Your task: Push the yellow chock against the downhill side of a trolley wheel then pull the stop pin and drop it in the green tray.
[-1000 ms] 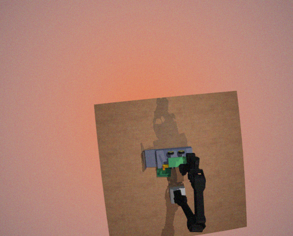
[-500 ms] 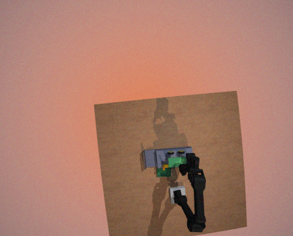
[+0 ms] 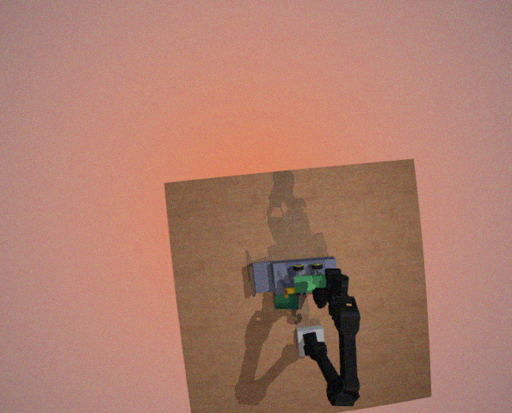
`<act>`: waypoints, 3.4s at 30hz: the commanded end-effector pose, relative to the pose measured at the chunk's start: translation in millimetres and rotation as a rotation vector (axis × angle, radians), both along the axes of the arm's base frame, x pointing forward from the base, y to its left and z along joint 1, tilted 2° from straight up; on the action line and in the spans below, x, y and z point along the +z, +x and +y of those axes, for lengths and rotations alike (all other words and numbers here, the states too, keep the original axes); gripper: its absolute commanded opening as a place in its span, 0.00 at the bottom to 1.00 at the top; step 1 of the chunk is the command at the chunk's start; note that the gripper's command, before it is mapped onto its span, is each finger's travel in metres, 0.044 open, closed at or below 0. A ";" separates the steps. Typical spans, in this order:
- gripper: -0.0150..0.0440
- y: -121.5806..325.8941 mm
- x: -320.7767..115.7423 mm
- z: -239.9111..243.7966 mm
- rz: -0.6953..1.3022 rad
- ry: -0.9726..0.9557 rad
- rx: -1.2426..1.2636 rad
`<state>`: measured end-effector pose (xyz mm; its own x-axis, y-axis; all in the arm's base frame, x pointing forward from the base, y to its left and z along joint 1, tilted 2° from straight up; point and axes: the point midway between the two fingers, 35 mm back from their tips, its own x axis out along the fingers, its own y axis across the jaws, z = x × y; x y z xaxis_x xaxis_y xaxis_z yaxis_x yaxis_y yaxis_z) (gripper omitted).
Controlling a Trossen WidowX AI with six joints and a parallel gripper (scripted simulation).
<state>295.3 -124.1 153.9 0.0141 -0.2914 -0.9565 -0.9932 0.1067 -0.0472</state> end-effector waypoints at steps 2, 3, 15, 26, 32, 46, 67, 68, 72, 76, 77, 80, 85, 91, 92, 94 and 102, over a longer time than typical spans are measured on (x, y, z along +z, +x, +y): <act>0.25 -0.3 6.1 0.7 -0.008 -0.003 -0.001; 0.25 -0.3 6.4 0.8 -0.008 -0.003 -0.001; 0.25 -0.3 10.0 1.7 -0.008 -0.003 -0.001; 0.25 -0.4 13.1 2.5 -0.008 -0.003 -0.001; 0.25 -0.4 14.6 2.9 -0.008 -0.003 -0.001; 0.25 -0.4 18.2 3.8 -0.008 -0.003 -0.001; 0.25 -0.6 23.4 5.0 -0.008 -0.003 -0.001; 0.25 -0.6 23.6 5.0 -0.008 -0.003 -0.001; 0.25 -0.6 24.6 5.2 -0.008 -0.003 -0.001; 0.25 -0.7 25.7 5.3 -0.008 -0.003 -0.001; 0.25 -0.7 26.0 5.3 -0.008 -0.003 -0.001; 0.25 -0.7 26.8 5.3 -0.008 -0.003 -0.001; 0.25 -0.7 28.2 5.4 -0.008 -0.003 -0.001; 0.25 -0.7 29.9 5.4 -0.008 -0.003 -0.001; 0.25 -0.8 30.2 5.4 -0.008 -0.003 -0.001; 0.25 -0.8 30.8 5.4 -0.008 -0.003 -0.001; 0.25 -1.0 33.1 5.3 -0.008 -0.003 -0.001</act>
